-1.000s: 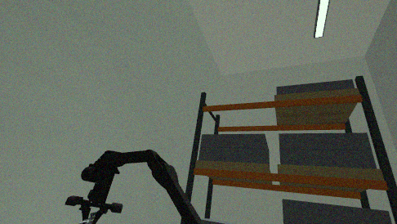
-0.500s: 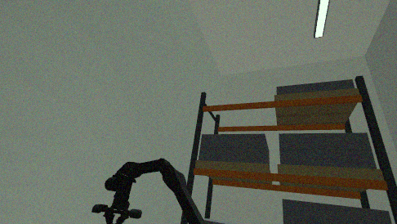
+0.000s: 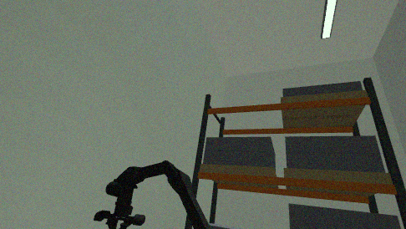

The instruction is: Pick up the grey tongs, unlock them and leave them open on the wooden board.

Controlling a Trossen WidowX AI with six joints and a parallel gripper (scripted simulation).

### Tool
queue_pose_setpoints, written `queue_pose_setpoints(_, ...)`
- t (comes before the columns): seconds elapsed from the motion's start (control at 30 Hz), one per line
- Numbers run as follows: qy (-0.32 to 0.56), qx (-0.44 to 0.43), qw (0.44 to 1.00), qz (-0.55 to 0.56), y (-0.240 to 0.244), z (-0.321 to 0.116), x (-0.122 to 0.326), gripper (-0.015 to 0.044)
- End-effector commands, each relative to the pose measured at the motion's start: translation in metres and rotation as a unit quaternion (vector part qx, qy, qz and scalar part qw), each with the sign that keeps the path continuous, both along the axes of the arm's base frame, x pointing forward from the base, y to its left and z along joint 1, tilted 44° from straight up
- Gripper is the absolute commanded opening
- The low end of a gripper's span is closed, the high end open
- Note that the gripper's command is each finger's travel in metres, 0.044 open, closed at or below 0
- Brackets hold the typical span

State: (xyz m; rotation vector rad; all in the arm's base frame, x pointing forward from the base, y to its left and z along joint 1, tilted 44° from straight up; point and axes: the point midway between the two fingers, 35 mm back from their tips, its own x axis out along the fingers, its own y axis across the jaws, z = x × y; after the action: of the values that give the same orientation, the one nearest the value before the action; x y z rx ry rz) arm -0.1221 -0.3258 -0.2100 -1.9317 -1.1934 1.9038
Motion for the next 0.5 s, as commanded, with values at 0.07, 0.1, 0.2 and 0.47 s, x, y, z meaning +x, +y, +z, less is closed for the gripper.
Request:
queue_pose_setpoints(0.07,0.044,-0.029,0.997,0.053,-0.011,0.005,-0.001,-0.015)
queue_pose_setpoints(0.1,0.052,-0.034,0.996,0.062,-0.012,0.006,-0.001,-0.015)
queue_pose_setpoints(0.2,0.075,-0.047,0.992,0.087,-0.017,0.008,0.0,-0.015)
queue_pose_setpoints(0.47,0.137,-0.085,0.976,0.149,-0.028,0.017,0.003,-0.015)
